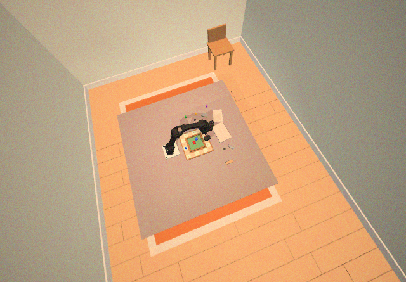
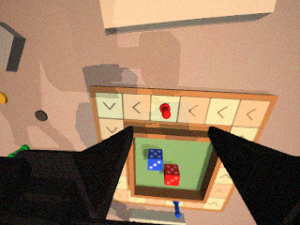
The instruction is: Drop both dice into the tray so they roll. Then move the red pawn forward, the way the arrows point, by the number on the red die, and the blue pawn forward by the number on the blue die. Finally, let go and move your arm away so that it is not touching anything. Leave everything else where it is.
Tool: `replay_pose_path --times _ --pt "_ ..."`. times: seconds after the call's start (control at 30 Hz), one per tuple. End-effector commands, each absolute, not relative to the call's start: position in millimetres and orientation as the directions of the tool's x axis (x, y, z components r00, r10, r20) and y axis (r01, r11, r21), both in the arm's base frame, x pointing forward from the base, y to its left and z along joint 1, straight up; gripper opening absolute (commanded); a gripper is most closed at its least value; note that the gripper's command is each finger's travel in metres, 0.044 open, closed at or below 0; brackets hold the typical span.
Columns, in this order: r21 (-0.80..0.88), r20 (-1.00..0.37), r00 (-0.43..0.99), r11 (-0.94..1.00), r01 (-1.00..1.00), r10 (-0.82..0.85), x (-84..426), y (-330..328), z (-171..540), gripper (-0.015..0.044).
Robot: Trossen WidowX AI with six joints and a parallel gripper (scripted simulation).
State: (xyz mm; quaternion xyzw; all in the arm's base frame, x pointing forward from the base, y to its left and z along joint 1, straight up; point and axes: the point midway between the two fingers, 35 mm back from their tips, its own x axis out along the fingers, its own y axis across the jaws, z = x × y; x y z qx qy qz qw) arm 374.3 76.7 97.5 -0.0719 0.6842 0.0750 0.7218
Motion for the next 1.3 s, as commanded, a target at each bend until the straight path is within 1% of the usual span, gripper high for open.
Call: replay_pose_path --times 0.0,0.13,0.43,0.5,0.9,1.27 --pt "0.003 -0.999 0.033 0.990 -0.138 0.007 340 55 109 0.0309" --pt "0.004 -1.000 0.029 0.999 -0.050 0.005 293 32 116 0.0204" --pt "0.005 -1.000 0.020 0.989 0.147 0.002 182 -2 99 0.0200" --pt "0.005 -1.000 0.019 0.985 0.175 0.002 167 -5 93 0.0200" --pt "0.006 -1.000 0.019 0.984 0.179 0.002 164 1 91 0.0200" --pt "0.006 -1.000 0.019 0.984 0.179 0.002 164 1 73 0.0200"
